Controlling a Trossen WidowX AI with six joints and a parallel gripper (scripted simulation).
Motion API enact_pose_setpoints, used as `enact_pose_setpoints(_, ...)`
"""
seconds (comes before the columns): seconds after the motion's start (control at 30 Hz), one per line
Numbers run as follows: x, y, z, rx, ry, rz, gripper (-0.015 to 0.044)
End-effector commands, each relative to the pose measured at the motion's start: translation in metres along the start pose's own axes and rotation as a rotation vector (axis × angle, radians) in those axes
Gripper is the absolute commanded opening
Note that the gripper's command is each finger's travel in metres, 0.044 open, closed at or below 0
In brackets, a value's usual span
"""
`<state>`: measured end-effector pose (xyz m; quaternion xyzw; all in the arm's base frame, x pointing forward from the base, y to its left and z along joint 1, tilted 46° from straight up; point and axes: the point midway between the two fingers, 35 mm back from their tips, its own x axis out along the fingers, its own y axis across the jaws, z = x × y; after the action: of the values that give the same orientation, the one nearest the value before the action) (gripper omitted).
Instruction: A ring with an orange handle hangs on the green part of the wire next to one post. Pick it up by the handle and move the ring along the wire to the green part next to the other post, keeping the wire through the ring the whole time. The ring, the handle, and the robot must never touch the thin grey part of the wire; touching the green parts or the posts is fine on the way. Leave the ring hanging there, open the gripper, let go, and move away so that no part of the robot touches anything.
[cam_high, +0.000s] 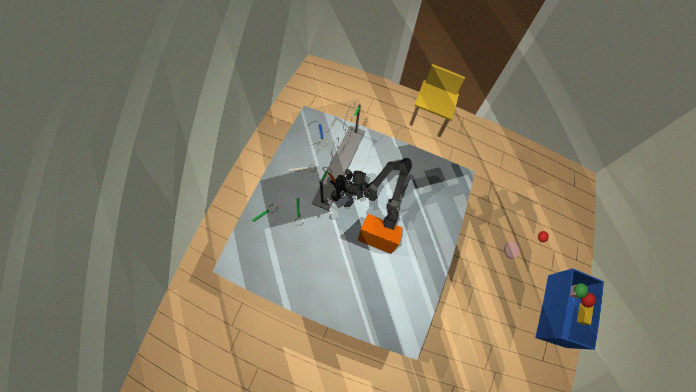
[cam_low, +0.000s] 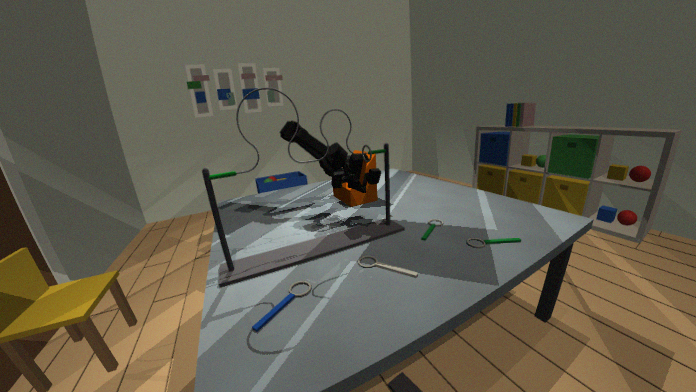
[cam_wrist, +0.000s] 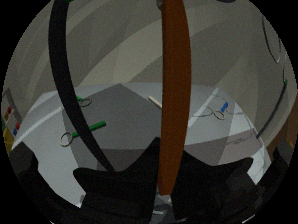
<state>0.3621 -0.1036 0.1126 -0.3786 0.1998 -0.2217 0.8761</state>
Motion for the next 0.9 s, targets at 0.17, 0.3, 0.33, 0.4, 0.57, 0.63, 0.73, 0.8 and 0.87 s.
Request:
enact_pose_setpoints(0.17,-0.002,0.01,0.0,0.006,-0.001,0.0,-0.015)
enact_pose_setpoints(0.3,-0.002,0.014,0.0,0.007,-0.001,0.0,-0.015)
enact_pose_setpoints(0.33,-0.003,0.015,0.0,0.007,-0.001,0.0,-0.015)
enact_pose_setpoints(0.4,-0.003,0.017,0.0,0.007,-0.002,0.001,-0.015)
enact_pose_setpoints(0.57,-0.003,0.022,0.0,0.007,-0.002,0.001,-0.015)
enact_pose_setpoints(0.63,-0.004,0.024,0.0,0.007,-0.002,0.001,-0.015)
enact_pose_setpoints(0.73,-0.003,0.025,0.0,0.007,-0.002,0.001,-0.015)
enact_pose_setpoints(0.8,-0.003,0.025,-0.002,0.007,-0.002,0.001,-0.015)
enact_pose_setpoints(0.87,-0.002,0.025,-0.004,0.007,-0.002,0.001,-0.015)
